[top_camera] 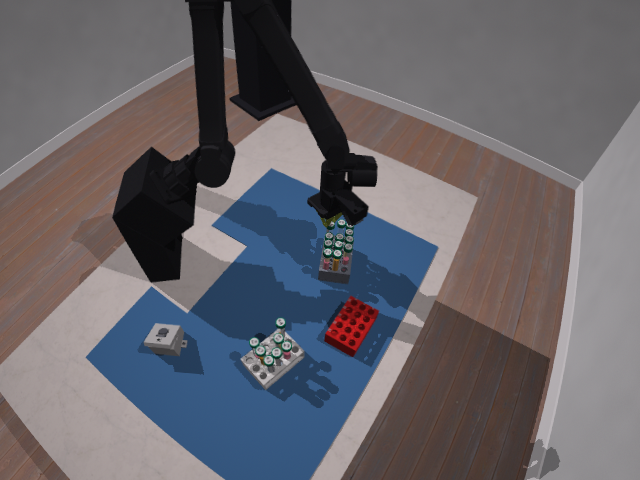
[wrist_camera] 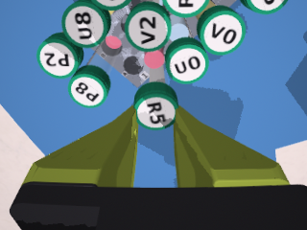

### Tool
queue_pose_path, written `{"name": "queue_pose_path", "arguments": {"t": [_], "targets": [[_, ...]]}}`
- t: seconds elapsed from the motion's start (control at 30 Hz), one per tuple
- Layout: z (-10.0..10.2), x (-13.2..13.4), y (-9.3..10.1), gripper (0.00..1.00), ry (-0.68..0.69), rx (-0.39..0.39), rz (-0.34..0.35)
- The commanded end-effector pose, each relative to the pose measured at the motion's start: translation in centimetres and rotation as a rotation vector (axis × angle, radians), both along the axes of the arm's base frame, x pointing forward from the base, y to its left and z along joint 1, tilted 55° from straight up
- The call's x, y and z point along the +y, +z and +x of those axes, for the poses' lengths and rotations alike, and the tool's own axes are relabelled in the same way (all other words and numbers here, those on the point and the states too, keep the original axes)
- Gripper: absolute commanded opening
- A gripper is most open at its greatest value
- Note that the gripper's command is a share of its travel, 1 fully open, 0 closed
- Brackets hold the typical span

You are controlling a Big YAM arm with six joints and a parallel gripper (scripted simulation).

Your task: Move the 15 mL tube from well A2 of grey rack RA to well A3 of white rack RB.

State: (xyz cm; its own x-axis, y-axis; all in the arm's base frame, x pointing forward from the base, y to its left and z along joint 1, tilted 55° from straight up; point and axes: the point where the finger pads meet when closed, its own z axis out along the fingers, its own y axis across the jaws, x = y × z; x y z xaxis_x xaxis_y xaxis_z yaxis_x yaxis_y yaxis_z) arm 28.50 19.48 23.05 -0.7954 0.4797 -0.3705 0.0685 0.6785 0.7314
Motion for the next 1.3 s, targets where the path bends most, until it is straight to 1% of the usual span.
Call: {"name": "queue_pose_path", "arguments": {"t": [0.0, 0.03, 0.07, 0.1, 0.13, 0.27, 0.3, 0.4, 0.53, 0.6, 0.63, 0.73, 0.83, 0.9, 0.97, 1.17, 1.2, 1.27], "targets": [[0.4, -0.4, 2.5, 0.00, -0.008, -0.042, 0.014], [0.4, -0.4, 2.5, 0.00, -0.008, -0.042, 0.014], [0.7, -0.3, 1.6, 0.00, -0.010, -0.014, 0.003], [0.5, -0.4, 1.7, 0.00, -0.009, -0.019, 0.003], [0.1, -0.6, 2.0, 0.00, -0.008, -0.030, 0.008], [0.0, -0.8, 3.2, 0.00, -0.008, -0.047, 0.017], [-0.1, -0.8, 3.2, 0.00, -0.007, -0.047, 0.016], [-0.5, -1.1, 2.1, 0.00, -0.007, -0.026, 0.005], [-0.7, -1.4, 2.8, 0.00, -0.007, -0.036, 0.010], [-0.7, -1.4, 2.8, 0.00, -0.007, -0.036, 0.010], [-0.4, -1.2, 2.1, 0.00, -0.010, -0.010, 0.000], [-0.8, -1.5, 3.8, 0.00, -0.009, -0.047, 0.016], [-1.0, -1.6, 4.2, 0.00, -0.008, -0.049, 0.017], [-1.0, -1.7, 4.0, 0.00, -0.007, -0.040, 0.011], [-1.6, -2.0, 2.6, 0.00, -0.007, -0.023, 0.003], [-1.9, -2.3, 2.6, 0.00, -0.007, -0.022, 0.002], [-1.6, -2.2, 1.9, 0.00, -0.008, 0.005, -0.009], [-2.0, -2.5, 3.3, 0.00, -0.009, -0.029, 0.006]]}}
